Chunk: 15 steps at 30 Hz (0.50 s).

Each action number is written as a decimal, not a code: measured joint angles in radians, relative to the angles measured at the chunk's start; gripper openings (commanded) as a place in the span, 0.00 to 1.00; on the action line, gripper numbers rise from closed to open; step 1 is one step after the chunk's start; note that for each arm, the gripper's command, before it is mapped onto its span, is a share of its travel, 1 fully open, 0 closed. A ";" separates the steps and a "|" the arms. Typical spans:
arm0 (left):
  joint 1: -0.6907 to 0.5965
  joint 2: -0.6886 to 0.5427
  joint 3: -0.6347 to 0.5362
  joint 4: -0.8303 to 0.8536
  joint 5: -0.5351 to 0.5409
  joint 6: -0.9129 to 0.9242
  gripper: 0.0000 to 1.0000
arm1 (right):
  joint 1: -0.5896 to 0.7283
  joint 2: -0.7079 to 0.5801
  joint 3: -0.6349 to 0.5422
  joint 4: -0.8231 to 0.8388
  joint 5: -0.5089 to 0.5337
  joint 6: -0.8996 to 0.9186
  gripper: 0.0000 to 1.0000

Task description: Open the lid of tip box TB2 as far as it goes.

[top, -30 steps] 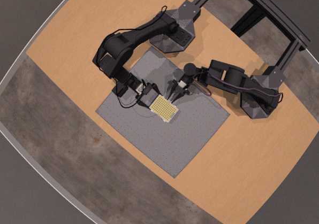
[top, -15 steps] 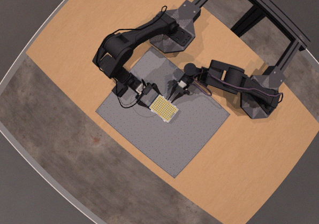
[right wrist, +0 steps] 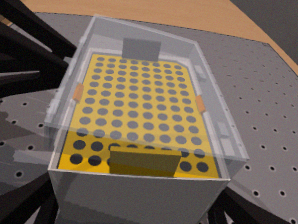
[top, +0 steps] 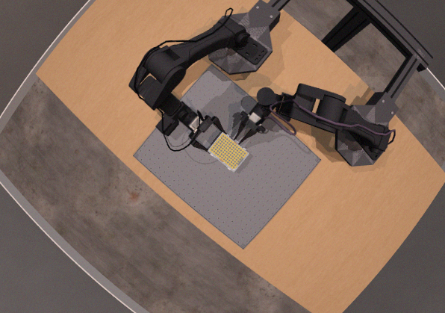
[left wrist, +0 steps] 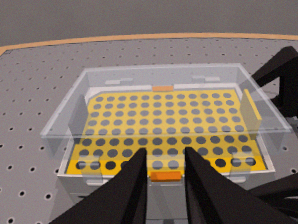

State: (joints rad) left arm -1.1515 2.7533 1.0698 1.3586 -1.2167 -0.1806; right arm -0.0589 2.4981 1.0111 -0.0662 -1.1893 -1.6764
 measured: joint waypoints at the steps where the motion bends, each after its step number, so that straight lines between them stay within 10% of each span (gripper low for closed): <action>1: 0.000 -0.002 0.000 -0.001 -0.001 0.000 0.12 | 0.000 0.000 0.000 0.000 0.002 0.000 0.84; 15: 0.004 -0.100 -0.033 -0.179 0.019 -0.099 0.12 | 0.000 0.000 0.000 -0.001 0.005 -0.003 0.84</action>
State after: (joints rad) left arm -1.1477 2.6537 1.0370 1.1801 -1.1976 -0.2798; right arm -0.0593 2.4981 1.0111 -0.0673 -1.1843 -1.6798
